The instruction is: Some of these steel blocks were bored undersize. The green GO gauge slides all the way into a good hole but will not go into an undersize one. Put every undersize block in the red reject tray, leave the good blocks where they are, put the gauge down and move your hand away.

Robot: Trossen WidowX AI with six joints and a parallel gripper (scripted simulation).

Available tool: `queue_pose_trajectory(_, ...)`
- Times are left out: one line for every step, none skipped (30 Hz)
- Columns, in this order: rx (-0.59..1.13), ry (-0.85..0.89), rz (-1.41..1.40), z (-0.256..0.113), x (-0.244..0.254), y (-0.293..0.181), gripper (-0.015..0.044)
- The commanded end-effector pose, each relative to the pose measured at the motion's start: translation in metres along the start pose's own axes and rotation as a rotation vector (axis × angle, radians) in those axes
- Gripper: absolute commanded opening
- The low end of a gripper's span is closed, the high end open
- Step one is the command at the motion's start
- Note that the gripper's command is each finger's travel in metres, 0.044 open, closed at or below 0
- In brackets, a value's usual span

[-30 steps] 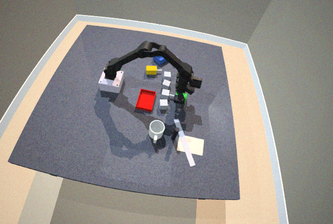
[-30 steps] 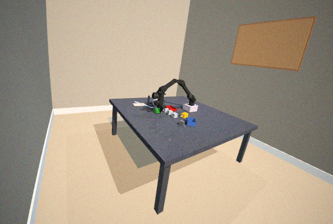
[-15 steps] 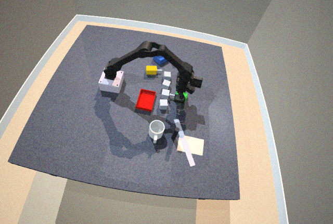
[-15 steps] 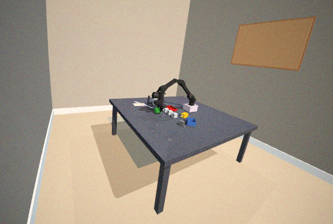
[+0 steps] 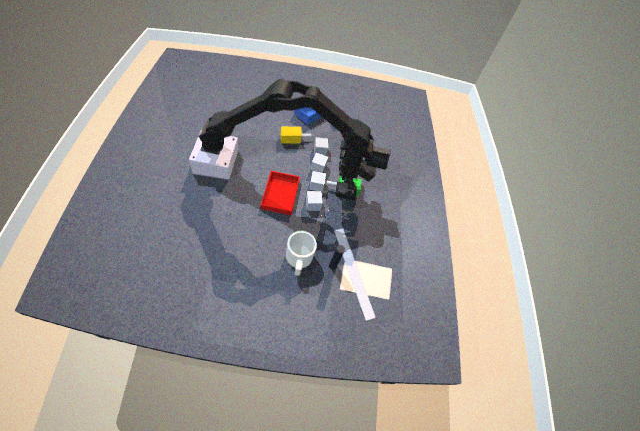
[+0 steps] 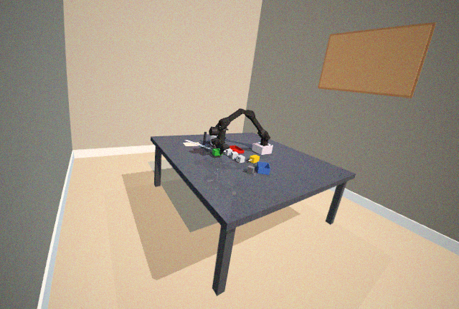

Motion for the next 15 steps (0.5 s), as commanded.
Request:
queue_pose_trajectory(0.002, 0.003, 0.003, 0.0033, -0.0001, -0.0026, 0.0)
queue_pose_trajectory(0.002, 0.003, 0.003, 0.0036, -0.0001, -0.0028, 0.0)
queue_pose_trajectory(0.002, 0.003, 0.003, 0.0036, -0.0002, -0.0031, 0.0)
queue_pose_trajectory(0.002, 0.003, 0.003, 0.0035, -0.0003, -0.0034, 0.0)
queue_pose_trajectory(0.002, 0.003, 0.003, 0.0034, -0.0003, -0.0038, 0.0)
queue_pose_trajectory(0.002, 0.003, 0.003, 0.0031, -0.0005, -0.0042, 0.0)
queue_pose_trajectory(0.002, 0.003, 0.003, 0.0027, -0.0006, -0.0047, 0.0)
queue_pose_trajectory(0.002, 0.003, 0.003, 0.0022, -0.0007, -0.0052, 0.0)
queue_pose_trajectory(0.002, 0.003, 0.003, 0.0017, -0.0008, -0.0057, 0.0)
queue_pose_trajectory(0.002, 0.003, 0.003, 0.0014, -0.0009, -0.0061, 0.0)
queue_pose_trajectory(0.002, 0.003, 0.003, 0.0013, -0.0009, -0.0062, 0.0)
queue_pose_trajectory(0.002, 0.003, 0.003, 0.0013, -0.0009, -0.0062, 0.0)
queue_pose_trajectory(0.002, 0.003, 0.003, 0.0013, -0.0009, -0.0062, 0.0)
queue_pose_trajectory(0.002, 0.003, 0.003, 0.0012, -0.0009, -0.0061, 0.0)
queue_pose_trajectory(0.002, 0.003, 0.003, 0.001, -0.0009, -0.006, 0.0)
Point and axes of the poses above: the point midway between the two fingers, 35 mm back from their tips, its own z axis out along the fingers, its own x axis across the jaws, y = z × x, the point moved 7 cm from there along -z, back along the fingers, and after that the axes turned 14 degrees about z, right-handed, at the moved point
